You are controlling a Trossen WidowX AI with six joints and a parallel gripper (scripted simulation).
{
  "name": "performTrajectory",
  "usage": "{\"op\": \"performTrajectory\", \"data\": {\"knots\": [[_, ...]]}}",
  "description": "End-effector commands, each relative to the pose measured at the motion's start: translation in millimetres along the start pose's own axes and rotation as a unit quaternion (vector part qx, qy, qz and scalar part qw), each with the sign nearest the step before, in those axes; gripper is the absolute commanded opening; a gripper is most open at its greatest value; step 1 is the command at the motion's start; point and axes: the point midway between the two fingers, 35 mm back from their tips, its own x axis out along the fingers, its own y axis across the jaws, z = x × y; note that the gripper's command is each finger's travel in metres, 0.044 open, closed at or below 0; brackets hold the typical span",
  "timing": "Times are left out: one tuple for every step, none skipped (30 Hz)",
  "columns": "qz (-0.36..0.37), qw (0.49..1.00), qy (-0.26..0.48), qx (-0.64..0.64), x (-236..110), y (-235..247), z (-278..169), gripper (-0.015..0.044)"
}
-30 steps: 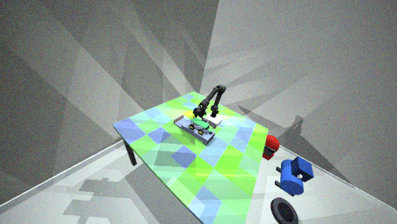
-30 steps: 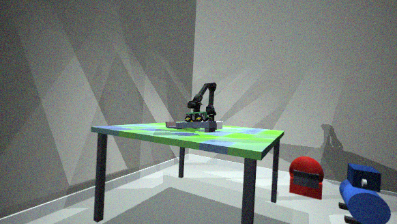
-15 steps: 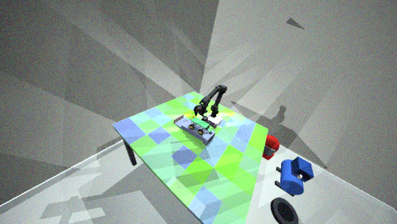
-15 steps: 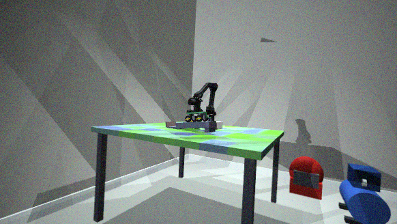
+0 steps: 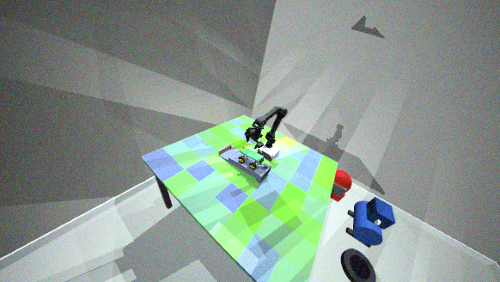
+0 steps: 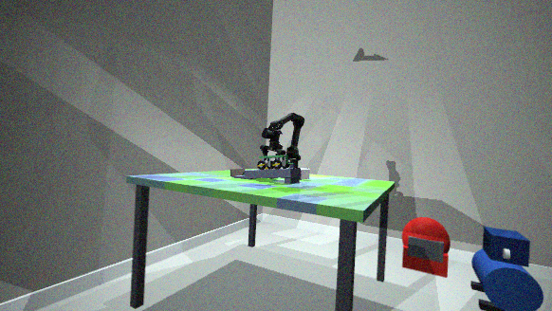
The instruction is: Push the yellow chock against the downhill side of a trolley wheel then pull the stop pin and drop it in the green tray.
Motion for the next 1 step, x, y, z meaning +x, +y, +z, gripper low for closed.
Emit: {"op": "performTrajectory", "data": {"knots": [[0.003, 1.0, 0.001, 0.001, -5.3, 1.5, 0.4, 0.044]]}}
